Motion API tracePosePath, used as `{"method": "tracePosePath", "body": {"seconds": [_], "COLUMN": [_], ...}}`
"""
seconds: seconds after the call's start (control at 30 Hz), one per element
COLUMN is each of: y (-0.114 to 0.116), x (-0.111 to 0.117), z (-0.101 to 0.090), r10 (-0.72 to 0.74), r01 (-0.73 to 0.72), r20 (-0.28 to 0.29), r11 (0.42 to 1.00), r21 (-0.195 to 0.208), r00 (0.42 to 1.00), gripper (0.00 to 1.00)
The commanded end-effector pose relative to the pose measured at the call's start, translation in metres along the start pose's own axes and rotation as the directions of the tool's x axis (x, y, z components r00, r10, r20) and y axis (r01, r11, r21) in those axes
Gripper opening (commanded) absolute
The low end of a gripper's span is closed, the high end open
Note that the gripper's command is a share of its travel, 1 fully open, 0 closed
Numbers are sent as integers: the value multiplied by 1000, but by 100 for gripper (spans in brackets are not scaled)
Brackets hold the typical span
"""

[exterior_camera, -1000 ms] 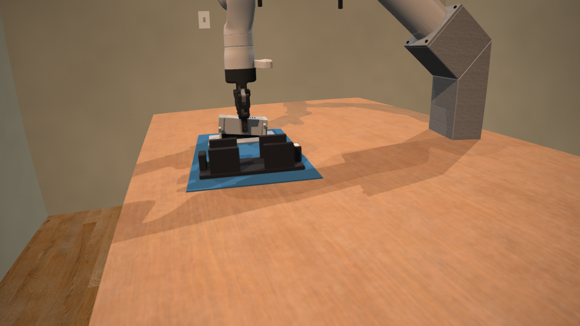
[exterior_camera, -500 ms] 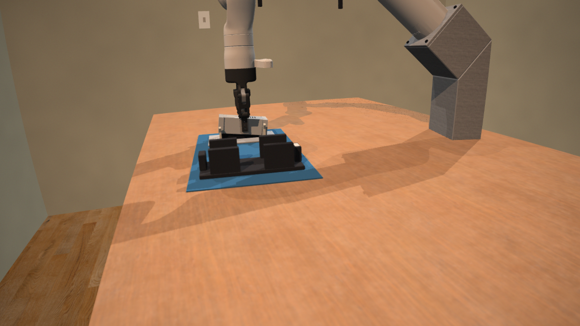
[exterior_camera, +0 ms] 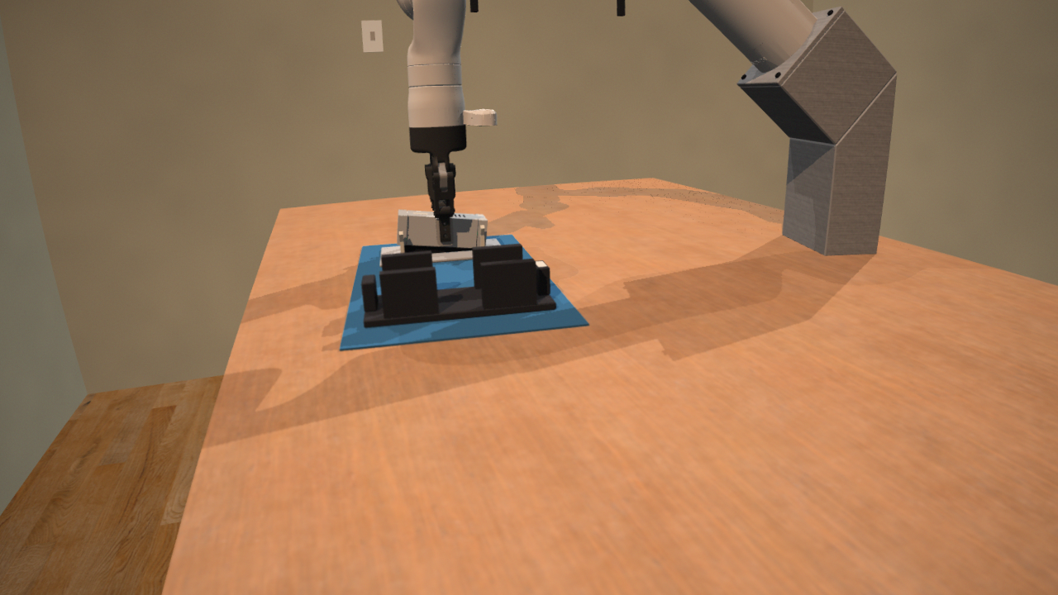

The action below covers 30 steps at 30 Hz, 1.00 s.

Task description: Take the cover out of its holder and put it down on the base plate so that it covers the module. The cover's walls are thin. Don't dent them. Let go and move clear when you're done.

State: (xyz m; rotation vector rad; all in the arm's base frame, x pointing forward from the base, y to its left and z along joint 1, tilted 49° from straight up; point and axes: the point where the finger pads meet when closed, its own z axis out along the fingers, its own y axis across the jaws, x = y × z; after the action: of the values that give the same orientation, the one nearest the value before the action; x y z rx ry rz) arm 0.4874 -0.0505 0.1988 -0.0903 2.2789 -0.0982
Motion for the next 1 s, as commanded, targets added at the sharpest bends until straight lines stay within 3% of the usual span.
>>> {"method": "tracePosePath", "body": {"seconds": [0.0, 0.97], "y": [0, 0], "x": [1, 1], "z": [2, 4], "r10": [-1, -1], "r01": [1, 1], "r20": [-3, -3], "r11": [1000, 1000], "r21": [1, 1], "r00": [1000, 1000], "gripper": [0, 0]}}
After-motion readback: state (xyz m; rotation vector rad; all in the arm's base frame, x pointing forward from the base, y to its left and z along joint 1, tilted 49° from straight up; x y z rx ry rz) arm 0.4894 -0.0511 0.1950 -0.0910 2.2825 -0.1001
